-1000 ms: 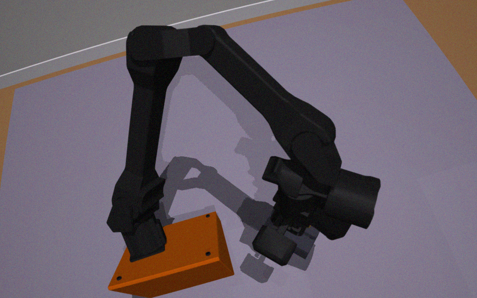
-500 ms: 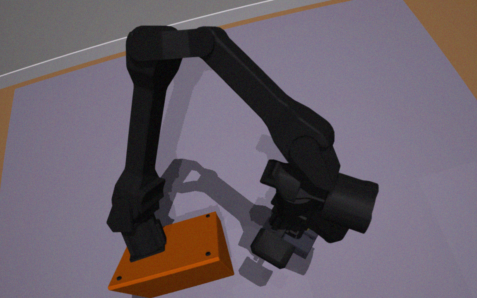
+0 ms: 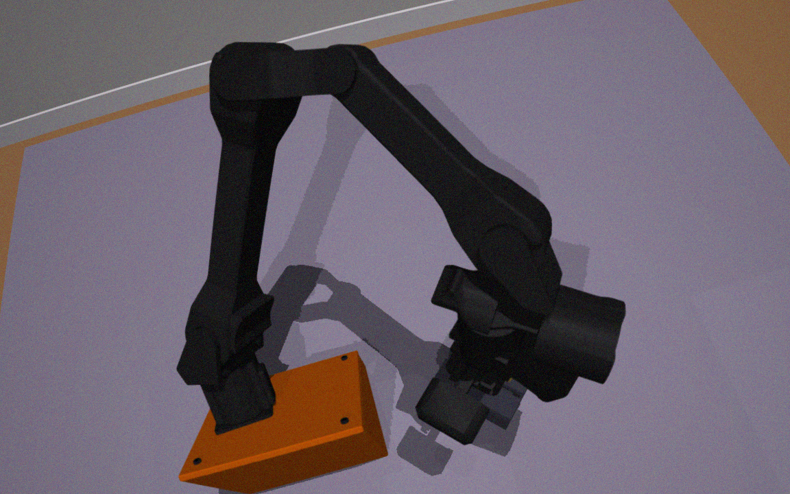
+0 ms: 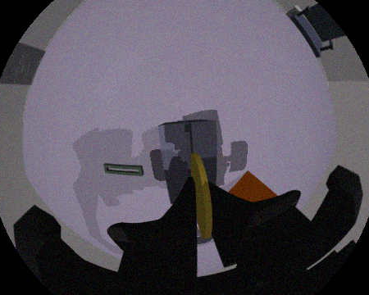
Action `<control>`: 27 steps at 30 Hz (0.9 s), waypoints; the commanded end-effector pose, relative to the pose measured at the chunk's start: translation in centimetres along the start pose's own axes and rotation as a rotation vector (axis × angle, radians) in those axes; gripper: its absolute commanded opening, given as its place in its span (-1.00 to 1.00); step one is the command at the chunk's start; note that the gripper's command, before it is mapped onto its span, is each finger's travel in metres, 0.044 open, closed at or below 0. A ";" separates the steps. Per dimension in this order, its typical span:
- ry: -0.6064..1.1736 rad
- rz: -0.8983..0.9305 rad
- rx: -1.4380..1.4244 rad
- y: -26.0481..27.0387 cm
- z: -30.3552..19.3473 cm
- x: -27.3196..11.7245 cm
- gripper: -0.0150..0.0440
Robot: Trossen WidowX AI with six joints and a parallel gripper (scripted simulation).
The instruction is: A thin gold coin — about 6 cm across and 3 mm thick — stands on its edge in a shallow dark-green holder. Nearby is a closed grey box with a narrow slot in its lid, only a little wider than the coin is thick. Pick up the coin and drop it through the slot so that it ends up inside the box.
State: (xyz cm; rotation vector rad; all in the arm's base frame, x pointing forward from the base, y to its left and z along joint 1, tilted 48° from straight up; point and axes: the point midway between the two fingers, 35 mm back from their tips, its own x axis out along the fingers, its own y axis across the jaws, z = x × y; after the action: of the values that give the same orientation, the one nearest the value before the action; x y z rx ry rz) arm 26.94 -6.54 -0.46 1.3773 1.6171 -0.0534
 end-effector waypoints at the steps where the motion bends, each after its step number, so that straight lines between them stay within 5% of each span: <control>1: 0.002 0.004 0.006 0.0 -0.1 0.2 -0.49; 27: 0.002 0.004 0.005 0.0 -0.1 1.3 -0.49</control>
State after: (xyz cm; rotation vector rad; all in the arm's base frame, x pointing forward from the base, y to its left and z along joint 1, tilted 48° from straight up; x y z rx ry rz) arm 27.06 -5.72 -1.21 1.3777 1.6173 -0.0528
